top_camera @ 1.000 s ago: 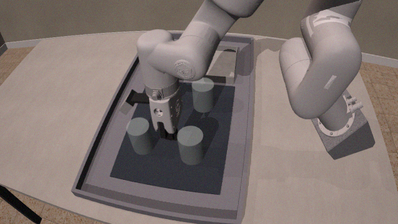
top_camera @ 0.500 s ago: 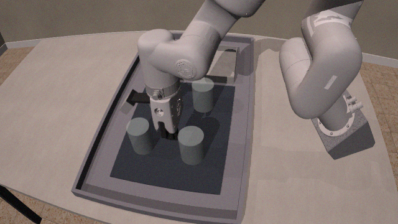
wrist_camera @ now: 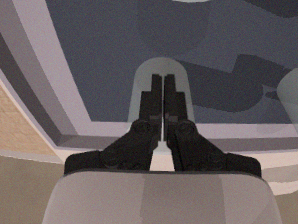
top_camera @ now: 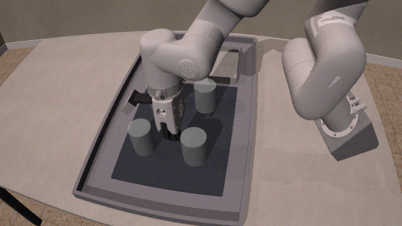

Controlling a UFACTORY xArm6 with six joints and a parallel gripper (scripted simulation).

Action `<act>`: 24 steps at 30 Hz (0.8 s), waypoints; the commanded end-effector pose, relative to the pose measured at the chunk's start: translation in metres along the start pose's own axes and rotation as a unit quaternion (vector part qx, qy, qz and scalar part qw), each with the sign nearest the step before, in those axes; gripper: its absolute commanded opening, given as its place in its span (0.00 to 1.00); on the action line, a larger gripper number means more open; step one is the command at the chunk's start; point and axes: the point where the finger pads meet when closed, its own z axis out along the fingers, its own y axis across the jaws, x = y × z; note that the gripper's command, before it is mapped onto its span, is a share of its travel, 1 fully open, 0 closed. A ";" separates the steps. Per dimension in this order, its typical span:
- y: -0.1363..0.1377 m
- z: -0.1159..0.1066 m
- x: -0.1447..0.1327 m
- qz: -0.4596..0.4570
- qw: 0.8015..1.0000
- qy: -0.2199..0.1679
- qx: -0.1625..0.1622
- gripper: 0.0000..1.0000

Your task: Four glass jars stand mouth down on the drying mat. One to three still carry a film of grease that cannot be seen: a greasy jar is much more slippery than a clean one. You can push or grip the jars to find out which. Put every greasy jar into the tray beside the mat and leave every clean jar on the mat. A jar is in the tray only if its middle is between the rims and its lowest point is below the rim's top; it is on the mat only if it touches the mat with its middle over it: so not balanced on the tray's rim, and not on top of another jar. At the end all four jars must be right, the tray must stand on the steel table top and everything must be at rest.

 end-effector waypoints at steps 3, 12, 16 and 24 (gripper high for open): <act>0.000 -0.001 0.001 0.000 1.000 0.002 0.000 0.00; 0.000 -0.002 -0.001 0.000 1.000 0.002 0.000 0.00; 0.000 -0.003 -0.001 0.000 1.000 0.002 0.000 0.00; 0.000 -0.003 -0.002 0.000 1.000 0.002 0.000 0.00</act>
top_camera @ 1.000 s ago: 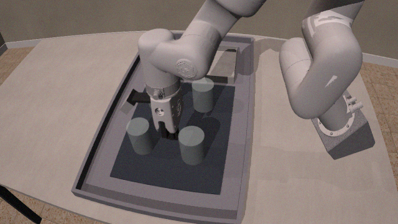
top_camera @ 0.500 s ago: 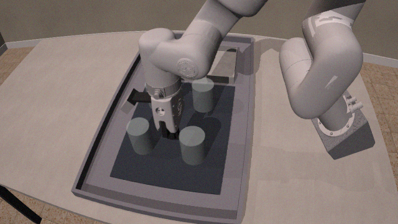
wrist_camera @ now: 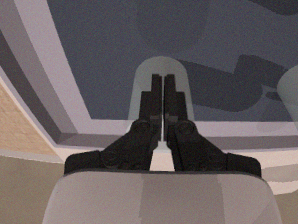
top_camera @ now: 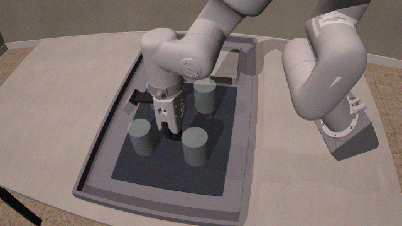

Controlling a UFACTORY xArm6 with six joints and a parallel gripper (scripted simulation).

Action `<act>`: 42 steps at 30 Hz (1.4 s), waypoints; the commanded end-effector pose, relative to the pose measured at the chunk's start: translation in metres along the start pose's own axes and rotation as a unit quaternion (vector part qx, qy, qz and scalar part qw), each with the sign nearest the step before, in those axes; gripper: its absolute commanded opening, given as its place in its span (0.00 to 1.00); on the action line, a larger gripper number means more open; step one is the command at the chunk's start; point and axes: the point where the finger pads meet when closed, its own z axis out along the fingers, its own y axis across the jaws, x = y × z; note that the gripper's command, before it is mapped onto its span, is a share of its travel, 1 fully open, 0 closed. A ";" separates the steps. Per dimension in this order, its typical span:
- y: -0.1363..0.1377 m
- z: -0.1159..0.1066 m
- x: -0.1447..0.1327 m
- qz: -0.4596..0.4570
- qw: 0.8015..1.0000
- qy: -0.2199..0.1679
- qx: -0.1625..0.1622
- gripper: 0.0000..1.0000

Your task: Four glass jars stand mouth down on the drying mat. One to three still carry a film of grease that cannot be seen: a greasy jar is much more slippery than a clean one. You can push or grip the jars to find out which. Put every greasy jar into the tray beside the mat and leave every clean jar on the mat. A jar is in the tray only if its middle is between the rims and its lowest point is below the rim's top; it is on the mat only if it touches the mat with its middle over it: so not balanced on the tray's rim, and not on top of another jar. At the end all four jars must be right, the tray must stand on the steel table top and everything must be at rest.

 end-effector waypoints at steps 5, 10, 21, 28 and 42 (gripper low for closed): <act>0.000 -0.002 0.000 0.000 1.000 0.002 0.000 0.00; 0.000 -0.002 0.000 0.000 1.000 0.002 0.000 0.00; 0.000 -0.003 -0.002 0.000 1.000 0.002 0.000 0.00; 0.000 -0.004 -0.002 0.000 1.000 0.002 0.000 0.00; 0.000 0.003 0.019 0.000 1.000 0.002 0.000 0.00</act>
